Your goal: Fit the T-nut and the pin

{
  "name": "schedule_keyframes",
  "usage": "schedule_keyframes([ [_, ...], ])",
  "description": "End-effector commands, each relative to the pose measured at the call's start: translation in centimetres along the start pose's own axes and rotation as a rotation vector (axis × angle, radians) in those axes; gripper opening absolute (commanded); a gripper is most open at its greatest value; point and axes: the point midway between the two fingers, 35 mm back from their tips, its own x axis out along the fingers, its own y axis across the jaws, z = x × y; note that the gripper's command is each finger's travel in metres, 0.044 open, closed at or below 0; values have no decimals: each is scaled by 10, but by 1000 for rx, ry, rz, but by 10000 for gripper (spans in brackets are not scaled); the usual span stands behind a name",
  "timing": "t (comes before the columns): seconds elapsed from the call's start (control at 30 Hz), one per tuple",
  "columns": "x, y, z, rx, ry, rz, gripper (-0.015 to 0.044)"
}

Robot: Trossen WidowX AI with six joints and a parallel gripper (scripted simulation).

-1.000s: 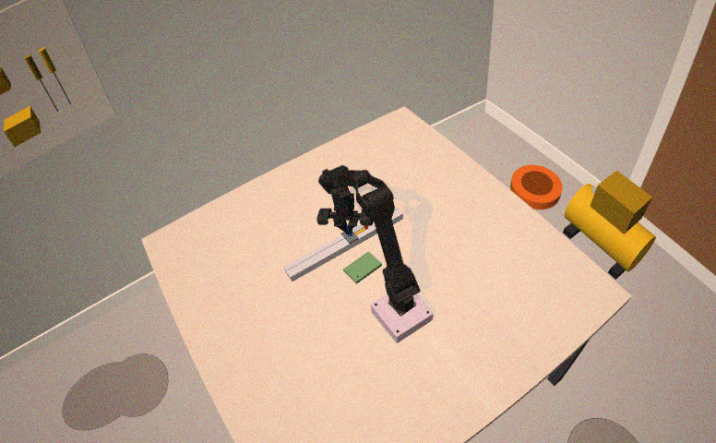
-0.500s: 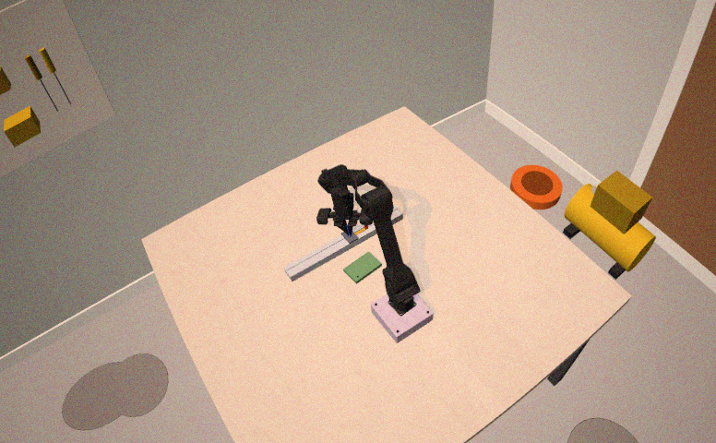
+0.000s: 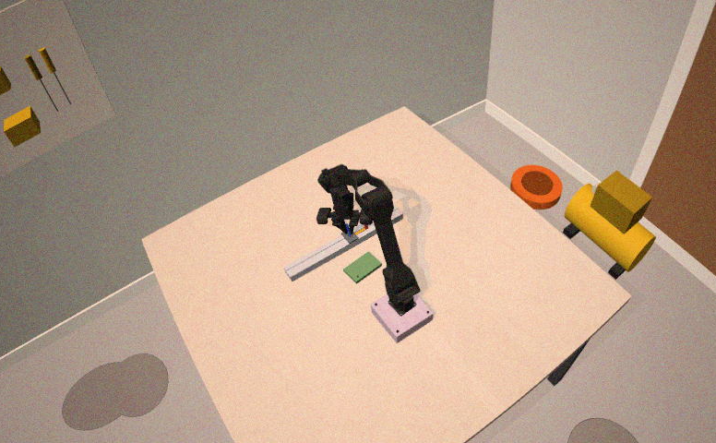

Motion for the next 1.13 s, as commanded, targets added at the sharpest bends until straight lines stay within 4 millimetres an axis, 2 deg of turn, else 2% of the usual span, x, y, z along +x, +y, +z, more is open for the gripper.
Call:
schedule_keyframes([
  [0.0, 0, 0, 0, 0, 0, -1, 160],
  [0.17, -4, 0, 0, 0, 0, -1, 160],
  [0.5, -55, -6, -6, 0, 0, 0, 160],
  [1.1, -56, -7, -6, 0, 0, 0, 160],
])
